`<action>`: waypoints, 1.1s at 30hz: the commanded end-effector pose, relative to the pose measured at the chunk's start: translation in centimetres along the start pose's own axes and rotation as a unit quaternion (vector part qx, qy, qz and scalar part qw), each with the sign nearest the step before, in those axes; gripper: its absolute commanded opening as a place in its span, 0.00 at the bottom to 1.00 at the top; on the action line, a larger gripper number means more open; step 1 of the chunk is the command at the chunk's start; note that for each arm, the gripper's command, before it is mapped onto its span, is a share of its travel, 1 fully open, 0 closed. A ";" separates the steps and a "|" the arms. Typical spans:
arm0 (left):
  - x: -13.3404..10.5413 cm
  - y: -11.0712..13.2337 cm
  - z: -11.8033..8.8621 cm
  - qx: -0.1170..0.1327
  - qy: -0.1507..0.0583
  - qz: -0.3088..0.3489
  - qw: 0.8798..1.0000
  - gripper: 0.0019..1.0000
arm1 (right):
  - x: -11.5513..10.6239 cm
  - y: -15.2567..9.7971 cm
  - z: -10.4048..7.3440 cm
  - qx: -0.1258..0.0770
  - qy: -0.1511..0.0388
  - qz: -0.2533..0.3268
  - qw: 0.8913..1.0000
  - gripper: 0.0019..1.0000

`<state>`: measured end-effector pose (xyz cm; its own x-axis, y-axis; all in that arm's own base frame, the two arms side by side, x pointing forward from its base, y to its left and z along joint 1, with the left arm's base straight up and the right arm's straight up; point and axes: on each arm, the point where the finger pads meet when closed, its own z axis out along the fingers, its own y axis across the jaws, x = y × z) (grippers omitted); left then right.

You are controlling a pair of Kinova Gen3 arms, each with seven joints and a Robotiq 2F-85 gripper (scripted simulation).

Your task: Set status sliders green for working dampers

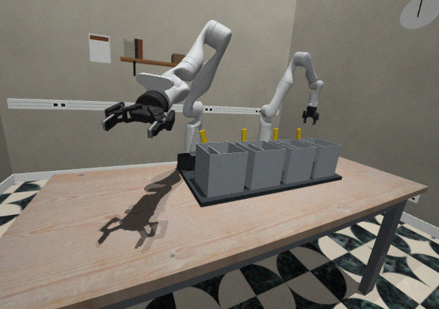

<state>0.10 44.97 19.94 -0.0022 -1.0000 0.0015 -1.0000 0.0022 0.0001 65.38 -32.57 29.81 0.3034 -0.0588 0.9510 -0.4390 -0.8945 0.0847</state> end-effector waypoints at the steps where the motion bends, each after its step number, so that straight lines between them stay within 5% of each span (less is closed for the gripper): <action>1: 0.0 0.0 -0.1 0.000 -0.001 0.000 1.000 1.00 | -1.3 -1.2 -0.2 -0.002 -0.049 0.001 0.999 1.00; 17: 0.0 0.0 -0.1 0.000 -0.001 0.000 1.000 1.00 | -4.8 -5.4 -2.9 0.010 -0.174 -0.009 0.985 1.00; 33: 0.0 0.0 -0.1 0.000 -0.001 0.000 1.000 1.00 | -7.1 -9.0 -7.0 0.032 -0.268 -0.027 0.962 1.00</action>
<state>0.10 44.97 19.94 -0.0022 -1.0000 0.0015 -1.0000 0.0022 0.0001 62.00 -22.41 24.64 0.6800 -0.2031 0.7045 -0.3842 -0.9171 0.1064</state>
